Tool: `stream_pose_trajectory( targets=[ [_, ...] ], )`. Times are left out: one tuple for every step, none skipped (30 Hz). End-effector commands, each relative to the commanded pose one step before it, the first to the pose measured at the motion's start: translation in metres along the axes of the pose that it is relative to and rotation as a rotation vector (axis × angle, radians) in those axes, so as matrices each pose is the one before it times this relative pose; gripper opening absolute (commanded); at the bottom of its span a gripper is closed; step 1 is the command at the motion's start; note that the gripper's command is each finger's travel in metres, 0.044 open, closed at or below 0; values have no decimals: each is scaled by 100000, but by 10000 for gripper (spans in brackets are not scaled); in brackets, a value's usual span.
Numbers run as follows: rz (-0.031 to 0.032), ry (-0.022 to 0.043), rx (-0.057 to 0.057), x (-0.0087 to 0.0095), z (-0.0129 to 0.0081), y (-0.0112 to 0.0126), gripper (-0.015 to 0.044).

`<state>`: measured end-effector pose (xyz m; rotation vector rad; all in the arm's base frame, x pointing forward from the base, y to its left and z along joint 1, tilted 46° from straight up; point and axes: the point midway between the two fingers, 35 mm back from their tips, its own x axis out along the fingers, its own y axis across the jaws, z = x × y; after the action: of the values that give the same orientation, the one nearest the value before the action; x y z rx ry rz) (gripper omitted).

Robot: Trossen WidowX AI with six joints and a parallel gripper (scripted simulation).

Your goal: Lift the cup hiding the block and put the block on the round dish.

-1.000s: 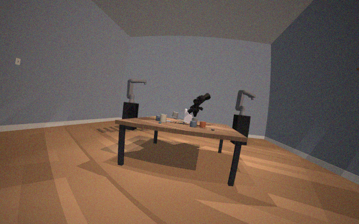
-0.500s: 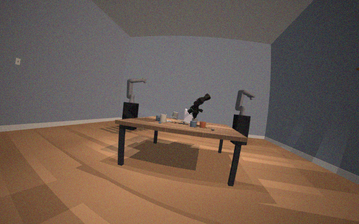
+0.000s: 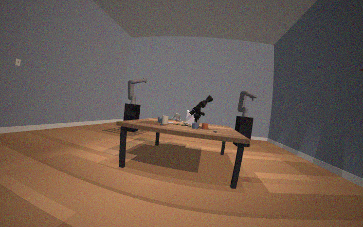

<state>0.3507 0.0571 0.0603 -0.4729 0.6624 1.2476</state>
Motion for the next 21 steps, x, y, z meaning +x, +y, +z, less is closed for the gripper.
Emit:
stream_pose_trajectory(
  targets=[
    [1179, 354, 951, 1003, -251, 330, 440],
    [1, -33, -6, 157, 7, 16, 440],
    [1, -28, -5, 126, 5, 13, 440],
    [1, -17, -3, 76, 3, 8, 440],
    [0, -6, -1, 25, 1, 3, 440],
    [0, 0, 0, 0, 0, 0, 433],
    [0, 0, 0, 0, 0, 0, 427],
    [0, 0, 0, 0, 0, 0, 420],
    [0, 0, 0, 0, 0, 0, 413],
    [0, 0, 0, 0, 0, 0, 407],
    [0, 0, 0, 0, 0, 0, 400],
    [0, 0, 0, 0, 0, 0, 393],
    [0, 0, 0, 0, 0, 0, 387],
    [0, 0, 0, 0, 0, 0, 380],
    [0, 0, 0, 0, 0, 0, 373],
    [0, 0, 0, 0, 0, 0, 367],
    [0, 0, 0, 0, 0, 0, 360],
    [0, 0, 0, 0, 0, 0, 353],
    [0, 0, 0, 0, 0, 0, 347],
    [0, 0, 0, 0, 0, 0, 340],
    [0, 0, 0, 0, 0, 0, 333]
  ],
)
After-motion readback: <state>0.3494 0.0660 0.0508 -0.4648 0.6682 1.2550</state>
